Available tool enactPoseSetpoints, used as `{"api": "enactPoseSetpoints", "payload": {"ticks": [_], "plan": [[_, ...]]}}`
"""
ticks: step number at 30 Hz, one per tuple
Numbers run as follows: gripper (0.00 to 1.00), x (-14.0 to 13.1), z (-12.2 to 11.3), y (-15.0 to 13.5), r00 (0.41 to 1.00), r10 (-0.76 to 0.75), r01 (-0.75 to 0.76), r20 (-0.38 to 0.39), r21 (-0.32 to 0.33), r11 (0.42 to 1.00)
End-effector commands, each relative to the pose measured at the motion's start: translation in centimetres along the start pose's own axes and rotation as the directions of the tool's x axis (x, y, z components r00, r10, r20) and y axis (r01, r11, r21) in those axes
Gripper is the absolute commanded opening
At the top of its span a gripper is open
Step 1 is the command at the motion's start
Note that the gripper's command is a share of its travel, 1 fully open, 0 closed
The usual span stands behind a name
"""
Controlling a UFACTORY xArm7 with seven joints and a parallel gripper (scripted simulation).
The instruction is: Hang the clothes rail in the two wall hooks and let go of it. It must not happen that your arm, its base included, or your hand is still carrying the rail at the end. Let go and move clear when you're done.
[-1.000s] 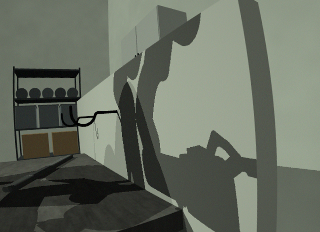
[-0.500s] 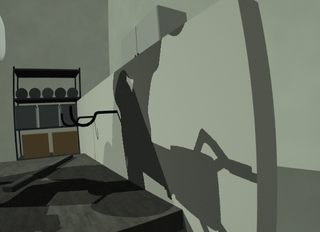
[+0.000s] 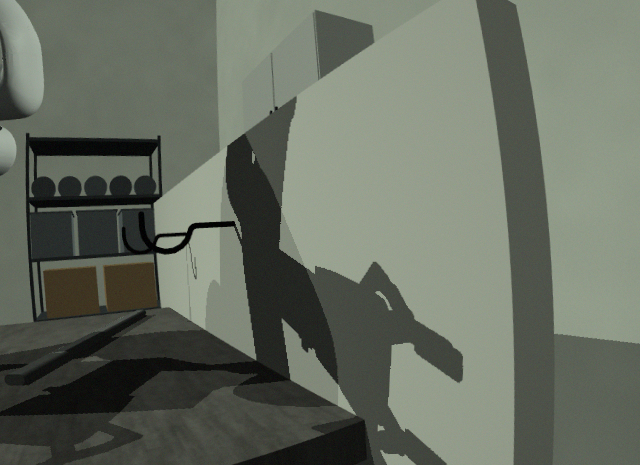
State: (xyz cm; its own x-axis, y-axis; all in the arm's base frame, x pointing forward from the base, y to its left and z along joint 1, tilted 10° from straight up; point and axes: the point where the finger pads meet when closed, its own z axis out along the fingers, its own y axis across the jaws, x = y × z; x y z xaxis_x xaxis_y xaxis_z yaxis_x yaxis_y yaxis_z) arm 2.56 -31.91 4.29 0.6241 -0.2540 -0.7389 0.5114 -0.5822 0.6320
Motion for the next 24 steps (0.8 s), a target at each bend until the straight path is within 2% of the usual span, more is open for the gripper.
{"api": "enactPoseSetpoints", "payload": {"ticks": [1, 6, 11, 15, 18, 20, 23, 24], "plan": [[1.00, 0.1, -1.4, -0.5, 0.998, -0.059, 0.059, -0.002, 0.058, 0.997], [1.00, 0.6, -3.6, -1.4, 0.988, -0.147, 0.152, -0.050, 0.148, 0.977], [1.00, 0.9, -4.8, -1.9, 0.984, -0.166, 0.175, -0.070, 0.169, 0.970], [1.00, 1.5, -6.6, -2.5, 0.968, -0.212, 0.239, -0.136, 0.224, 0.945], [1.00, 2.0, -7.9, -2.9, 0.967, -0.215, 0.242, -0.140, 0.226, 0.943], [1.00, 2.3, -8.8, -3.1, 0.953, -0.236, 0.280, -0.191, 0.253, 0.926], [1.00, 2.7, -9.9, -3.4, 0.951, -0.239, 0.285, -0.197, 0.256, 0.924], [1.00, 2.9, -10.3, -3.5, 0.943, -0.247, 0.303, -0.225, 0.266, 0.915]]}}
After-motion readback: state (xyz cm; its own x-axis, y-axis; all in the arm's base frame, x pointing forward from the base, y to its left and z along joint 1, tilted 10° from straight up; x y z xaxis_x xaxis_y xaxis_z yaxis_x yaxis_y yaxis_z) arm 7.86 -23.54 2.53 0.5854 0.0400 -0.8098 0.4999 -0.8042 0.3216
